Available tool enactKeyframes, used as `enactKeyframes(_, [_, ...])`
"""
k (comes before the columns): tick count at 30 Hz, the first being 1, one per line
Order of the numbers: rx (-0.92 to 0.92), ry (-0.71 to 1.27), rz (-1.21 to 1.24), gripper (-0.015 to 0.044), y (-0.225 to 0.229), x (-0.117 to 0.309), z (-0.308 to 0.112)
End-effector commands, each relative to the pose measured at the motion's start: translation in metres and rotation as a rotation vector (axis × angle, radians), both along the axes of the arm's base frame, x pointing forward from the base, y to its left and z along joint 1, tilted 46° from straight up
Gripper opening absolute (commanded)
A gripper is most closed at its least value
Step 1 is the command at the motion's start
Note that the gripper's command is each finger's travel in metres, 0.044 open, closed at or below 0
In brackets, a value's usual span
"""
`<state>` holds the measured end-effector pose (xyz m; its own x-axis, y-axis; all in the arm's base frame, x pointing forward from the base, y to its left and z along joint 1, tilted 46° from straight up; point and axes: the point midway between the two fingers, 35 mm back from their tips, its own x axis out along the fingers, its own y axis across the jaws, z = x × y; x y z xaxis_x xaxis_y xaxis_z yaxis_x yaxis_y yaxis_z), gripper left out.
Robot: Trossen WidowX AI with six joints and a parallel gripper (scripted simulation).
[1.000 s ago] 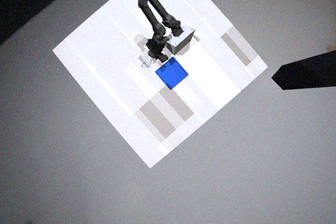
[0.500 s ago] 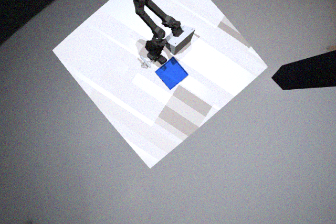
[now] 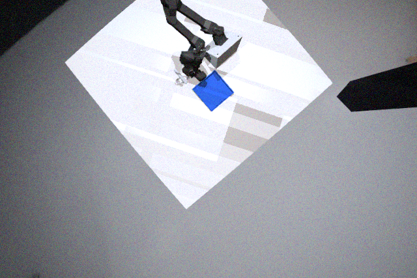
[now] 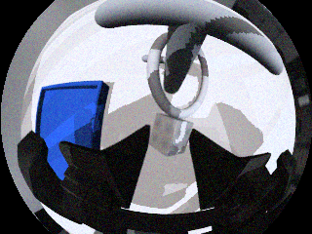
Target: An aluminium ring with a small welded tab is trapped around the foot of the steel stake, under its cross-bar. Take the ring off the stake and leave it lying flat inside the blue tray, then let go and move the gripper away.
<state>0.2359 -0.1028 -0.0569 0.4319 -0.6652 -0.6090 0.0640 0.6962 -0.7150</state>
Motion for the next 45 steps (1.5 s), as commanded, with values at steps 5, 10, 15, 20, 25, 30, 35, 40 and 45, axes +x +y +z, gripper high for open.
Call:
enactKeyframes(5, [0.000, -0.003, -0.001, 0.0133, 0.000, 0.000, 0.000])
enactKeyframes(10, [0.000, -0.003, -0.001, 0.0100, 0.000, 0.000, 0.000])
enactKeyframes(15, [0.000, -0.003, -0.001, 0.0067, 0.000, 0.000, 0.000])
enactKeyframes(20, [0.000, -0.003, -0.001, 0.0033, 0.000, 0.000, 0.000])
enactKeyframes(25, [0.000, -0.002, -0.001, 0.0000, 0.001, 0.000, 0.001])
enactKeyframes(30, [0.001, -0.002, 0.001, 0.0000, 0.006, 0.002, 0.005])
enactKeyframes(35, [0.001, -0.001, 0.003, 0.0000, 0.011, 0.003, 0.010])
enactKeyframes(40, [0.001, 0.000, 0.006, 0.0000, 0.016, 0.004, 0.015])
enactKeyframes(45, [0.003, 0.007, -0.001, 0.0000, 0.017, 0.004, 0.014])
